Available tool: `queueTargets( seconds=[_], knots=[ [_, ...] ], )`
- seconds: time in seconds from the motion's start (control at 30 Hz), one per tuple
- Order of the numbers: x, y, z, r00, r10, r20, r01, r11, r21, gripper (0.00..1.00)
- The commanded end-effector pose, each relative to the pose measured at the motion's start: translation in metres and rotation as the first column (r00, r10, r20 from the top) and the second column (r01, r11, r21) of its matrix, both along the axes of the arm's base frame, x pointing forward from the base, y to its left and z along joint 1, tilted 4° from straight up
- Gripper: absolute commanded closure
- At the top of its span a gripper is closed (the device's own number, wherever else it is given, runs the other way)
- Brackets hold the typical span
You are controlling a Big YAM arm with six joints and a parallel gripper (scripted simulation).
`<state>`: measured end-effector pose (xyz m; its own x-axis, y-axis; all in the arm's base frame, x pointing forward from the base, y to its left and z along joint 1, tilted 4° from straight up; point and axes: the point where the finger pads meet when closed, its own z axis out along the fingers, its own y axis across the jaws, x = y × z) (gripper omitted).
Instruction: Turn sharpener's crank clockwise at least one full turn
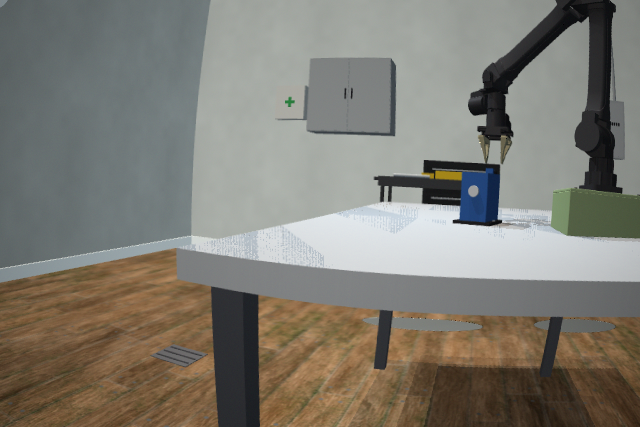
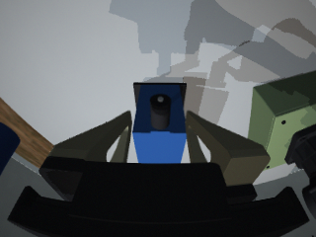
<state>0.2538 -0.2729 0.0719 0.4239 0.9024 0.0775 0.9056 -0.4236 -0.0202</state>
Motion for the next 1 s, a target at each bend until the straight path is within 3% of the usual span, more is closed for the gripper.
queueTargets(
  seconds=[0.0, 0.27, 0.3, 0.37, 0.4, 0.97],
  knots=[
    [-0.002, -0.003, -0.005, 1.0, -0.006, -0.002, 0.006, 1.0, -0.004, 0.49],
    [-0.003, -0.002, -0.004, 1.0, -0.006, 0.0, 0.006, 1.0, -0.006, 0.49],
    [0.006, -0.008, 0.007, 1.0, -0.001, 0.016, 0.001, 1.0, -0.021, 0.49],
    [0.006, -0.008, 0.007, 1.0, -0.001, 0.016, 0.001, 1.0, -0.021, 0.49],
    [-0.003, -0.002, -0.008, 1.0, -0.006, -0.006, 0.006, 1.0, 0.001, 0.49],
    [-0.005, -0.004, -0.029, 1.0, 0.0, -0.006, 0.0, 1.0, 0.002, 0.49]
  ],
)
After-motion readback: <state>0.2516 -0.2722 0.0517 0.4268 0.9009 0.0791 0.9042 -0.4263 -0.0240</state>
